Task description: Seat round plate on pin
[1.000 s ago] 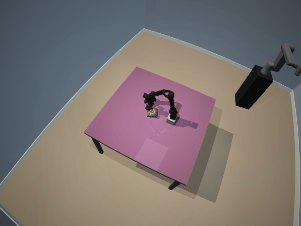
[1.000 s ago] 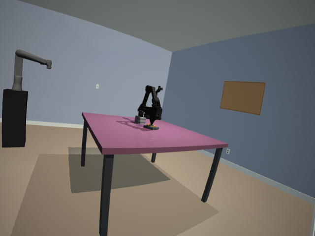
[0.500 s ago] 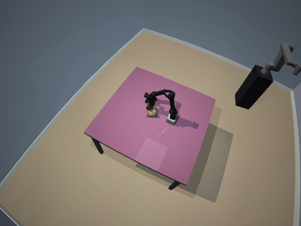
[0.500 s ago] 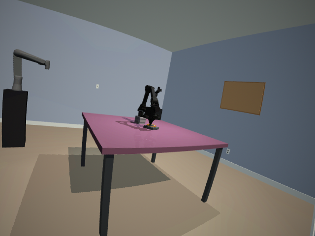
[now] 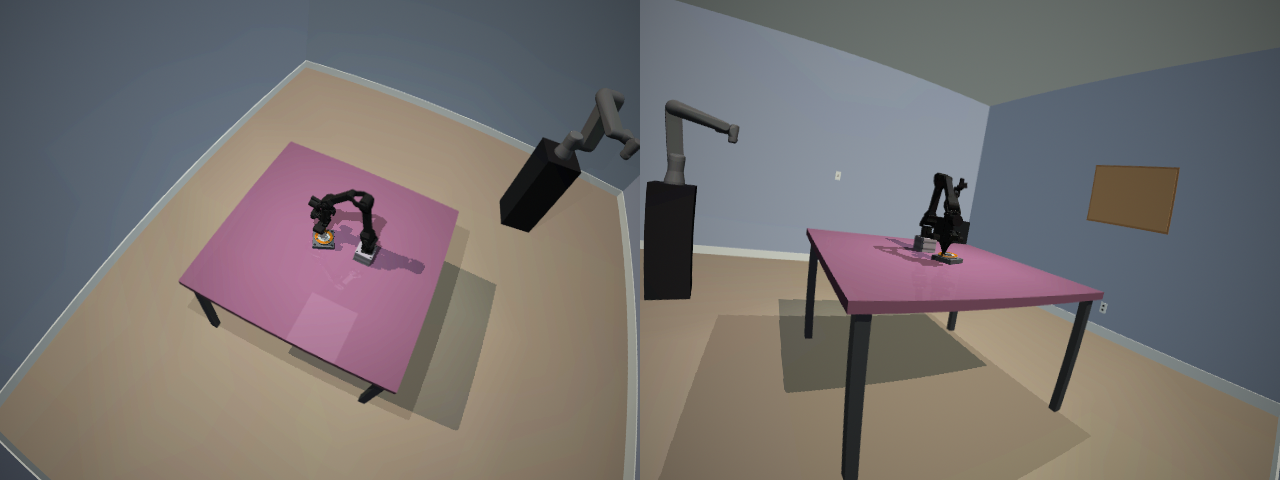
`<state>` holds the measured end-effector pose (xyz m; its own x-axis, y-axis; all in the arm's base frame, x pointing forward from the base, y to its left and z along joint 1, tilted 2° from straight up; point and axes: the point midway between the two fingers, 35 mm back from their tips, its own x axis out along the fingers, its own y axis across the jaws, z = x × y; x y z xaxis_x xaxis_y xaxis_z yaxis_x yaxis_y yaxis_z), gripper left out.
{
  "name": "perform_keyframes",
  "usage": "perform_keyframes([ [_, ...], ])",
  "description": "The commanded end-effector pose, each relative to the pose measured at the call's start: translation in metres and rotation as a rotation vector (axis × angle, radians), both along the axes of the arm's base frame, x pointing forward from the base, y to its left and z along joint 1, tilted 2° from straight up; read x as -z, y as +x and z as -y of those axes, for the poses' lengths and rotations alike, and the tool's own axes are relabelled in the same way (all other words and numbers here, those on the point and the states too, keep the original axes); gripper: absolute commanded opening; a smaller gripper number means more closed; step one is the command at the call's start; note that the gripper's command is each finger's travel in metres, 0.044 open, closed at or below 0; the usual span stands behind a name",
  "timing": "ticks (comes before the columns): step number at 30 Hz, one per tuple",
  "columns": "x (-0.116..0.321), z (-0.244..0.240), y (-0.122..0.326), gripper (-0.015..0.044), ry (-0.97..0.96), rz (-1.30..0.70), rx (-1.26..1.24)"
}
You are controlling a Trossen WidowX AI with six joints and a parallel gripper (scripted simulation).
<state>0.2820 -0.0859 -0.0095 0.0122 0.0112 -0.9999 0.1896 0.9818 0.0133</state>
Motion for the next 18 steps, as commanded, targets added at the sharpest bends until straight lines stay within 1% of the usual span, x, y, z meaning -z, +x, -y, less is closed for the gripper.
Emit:
perform_keyframes([
  [1,0.0024,0.0001,-0.0081,0.0,0.0,-0.016,-0.003],
  [18,0.0022,0.001,-0.0175,0.0,0.0,-0.016,-0.003],
])
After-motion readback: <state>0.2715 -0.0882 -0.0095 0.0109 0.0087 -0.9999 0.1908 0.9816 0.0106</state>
